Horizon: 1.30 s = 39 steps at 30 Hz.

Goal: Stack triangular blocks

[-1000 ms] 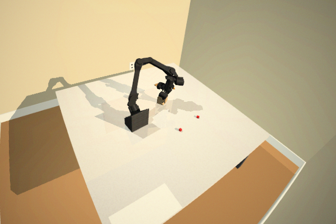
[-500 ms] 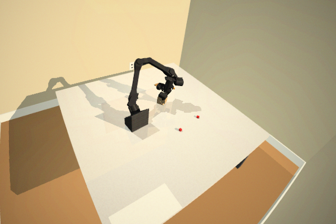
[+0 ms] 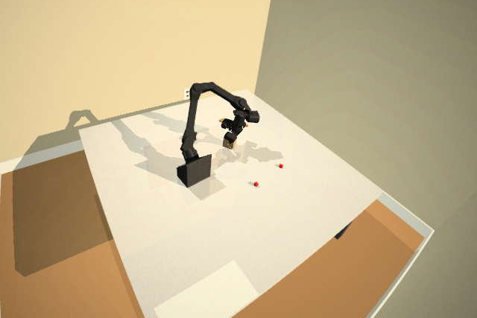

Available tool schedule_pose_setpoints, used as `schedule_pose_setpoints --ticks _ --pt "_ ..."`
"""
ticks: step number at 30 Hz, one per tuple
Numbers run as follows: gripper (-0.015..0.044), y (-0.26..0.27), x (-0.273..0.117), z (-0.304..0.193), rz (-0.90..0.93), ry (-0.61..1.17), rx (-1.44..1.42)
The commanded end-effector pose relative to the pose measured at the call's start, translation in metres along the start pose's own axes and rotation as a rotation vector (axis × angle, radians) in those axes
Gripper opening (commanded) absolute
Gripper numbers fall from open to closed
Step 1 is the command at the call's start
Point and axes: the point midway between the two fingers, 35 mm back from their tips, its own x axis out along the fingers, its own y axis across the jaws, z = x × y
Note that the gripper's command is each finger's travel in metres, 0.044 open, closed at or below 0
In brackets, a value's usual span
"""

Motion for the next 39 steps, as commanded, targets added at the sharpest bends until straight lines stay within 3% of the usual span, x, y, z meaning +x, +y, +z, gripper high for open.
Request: schedule_pose_setpoints --ticks 1,39 --pt "0.0 0.0015 0.0029 0.0014 -0.002 -0.005 0.008" --pt "0.0 0.0019 0.0063 0.0026 -0.002 -0.006 0.01"
